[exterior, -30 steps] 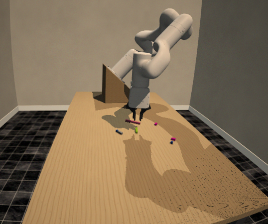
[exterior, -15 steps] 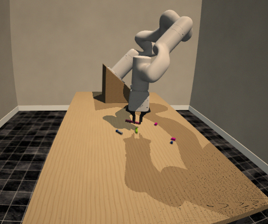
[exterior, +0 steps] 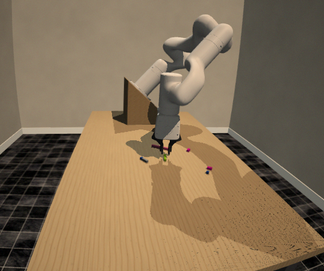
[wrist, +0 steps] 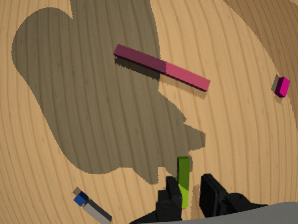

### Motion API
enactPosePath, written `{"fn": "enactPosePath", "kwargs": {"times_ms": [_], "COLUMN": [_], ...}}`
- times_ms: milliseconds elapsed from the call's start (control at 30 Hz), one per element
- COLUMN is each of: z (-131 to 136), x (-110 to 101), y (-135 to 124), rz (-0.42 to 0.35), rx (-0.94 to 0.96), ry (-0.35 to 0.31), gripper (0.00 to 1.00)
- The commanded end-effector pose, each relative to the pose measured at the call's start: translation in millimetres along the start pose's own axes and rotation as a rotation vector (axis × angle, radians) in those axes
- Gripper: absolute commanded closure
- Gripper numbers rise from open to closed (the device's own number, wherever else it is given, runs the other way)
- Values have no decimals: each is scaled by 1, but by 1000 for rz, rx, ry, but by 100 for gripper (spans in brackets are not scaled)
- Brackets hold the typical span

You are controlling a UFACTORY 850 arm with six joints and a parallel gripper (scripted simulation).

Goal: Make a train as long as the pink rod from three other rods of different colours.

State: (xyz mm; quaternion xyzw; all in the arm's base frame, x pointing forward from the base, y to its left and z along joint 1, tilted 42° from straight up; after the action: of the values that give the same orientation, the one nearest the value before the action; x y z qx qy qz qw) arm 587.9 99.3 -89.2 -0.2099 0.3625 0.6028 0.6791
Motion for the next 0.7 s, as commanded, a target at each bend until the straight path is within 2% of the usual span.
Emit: {"fn": "enactPosePath", "kwargs": {"times_ms": [0, 667], "z": [0, 0], "x": [3, 11], "y": [-1, -1], "rz": [-2, -2], "rx": [-1, 0], "ry": [0, 0], "gripper": [76, 76]}}
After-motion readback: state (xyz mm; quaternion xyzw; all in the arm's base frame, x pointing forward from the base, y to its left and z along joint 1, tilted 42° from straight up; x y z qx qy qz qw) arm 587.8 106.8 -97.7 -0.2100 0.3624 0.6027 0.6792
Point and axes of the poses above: the point where the finger pads meet when closed, its own x axis out along the fingers, its own z axis across the jaws, y = z × x, the point moved 1 cm from there along -x, back along the fingers, and after that the axes turned 1 degree about -x, right-handed, at the moved point
